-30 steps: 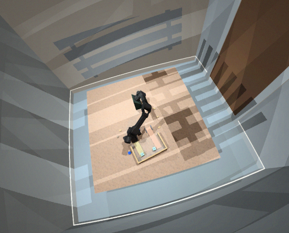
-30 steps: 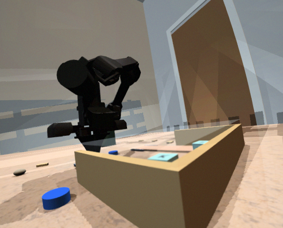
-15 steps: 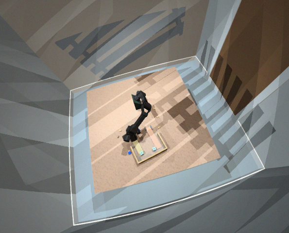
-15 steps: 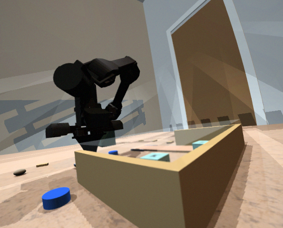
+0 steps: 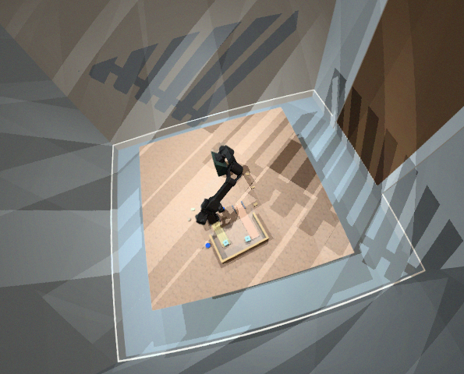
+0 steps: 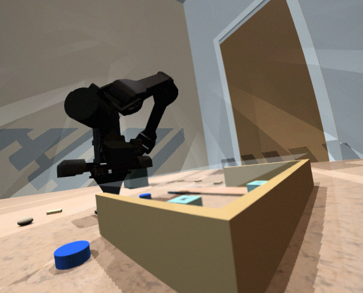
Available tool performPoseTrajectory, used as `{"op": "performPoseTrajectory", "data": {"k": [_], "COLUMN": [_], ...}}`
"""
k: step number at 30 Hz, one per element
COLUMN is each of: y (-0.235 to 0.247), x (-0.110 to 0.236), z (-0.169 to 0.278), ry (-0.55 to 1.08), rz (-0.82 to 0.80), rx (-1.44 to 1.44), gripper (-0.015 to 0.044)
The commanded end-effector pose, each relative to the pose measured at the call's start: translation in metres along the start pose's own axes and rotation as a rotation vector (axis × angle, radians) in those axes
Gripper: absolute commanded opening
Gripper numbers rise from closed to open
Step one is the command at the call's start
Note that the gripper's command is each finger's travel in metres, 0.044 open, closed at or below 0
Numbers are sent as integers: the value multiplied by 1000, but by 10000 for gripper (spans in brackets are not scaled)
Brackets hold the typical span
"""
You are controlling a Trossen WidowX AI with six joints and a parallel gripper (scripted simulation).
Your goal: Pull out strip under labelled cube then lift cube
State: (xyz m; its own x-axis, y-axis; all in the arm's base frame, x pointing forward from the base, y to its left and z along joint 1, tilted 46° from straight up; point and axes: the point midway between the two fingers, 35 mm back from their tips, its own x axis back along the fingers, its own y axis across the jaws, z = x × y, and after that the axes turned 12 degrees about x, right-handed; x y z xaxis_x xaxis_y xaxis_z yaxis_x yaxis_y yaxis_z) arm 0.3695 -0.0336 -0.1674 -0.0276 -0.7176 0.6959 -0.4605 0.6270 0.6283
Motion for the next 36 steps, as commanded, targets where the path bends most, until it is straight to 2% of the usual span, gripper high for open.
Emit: {"op": "performPoseTrajectory", "data": {"k": [1, 36], "y": [5, 18], "x": [-6, -6], "z": [12, 65], "ry": [22, 24], "rz": [-11, -10], "rx": [-4, -6], "gripper": [0, 0]}}
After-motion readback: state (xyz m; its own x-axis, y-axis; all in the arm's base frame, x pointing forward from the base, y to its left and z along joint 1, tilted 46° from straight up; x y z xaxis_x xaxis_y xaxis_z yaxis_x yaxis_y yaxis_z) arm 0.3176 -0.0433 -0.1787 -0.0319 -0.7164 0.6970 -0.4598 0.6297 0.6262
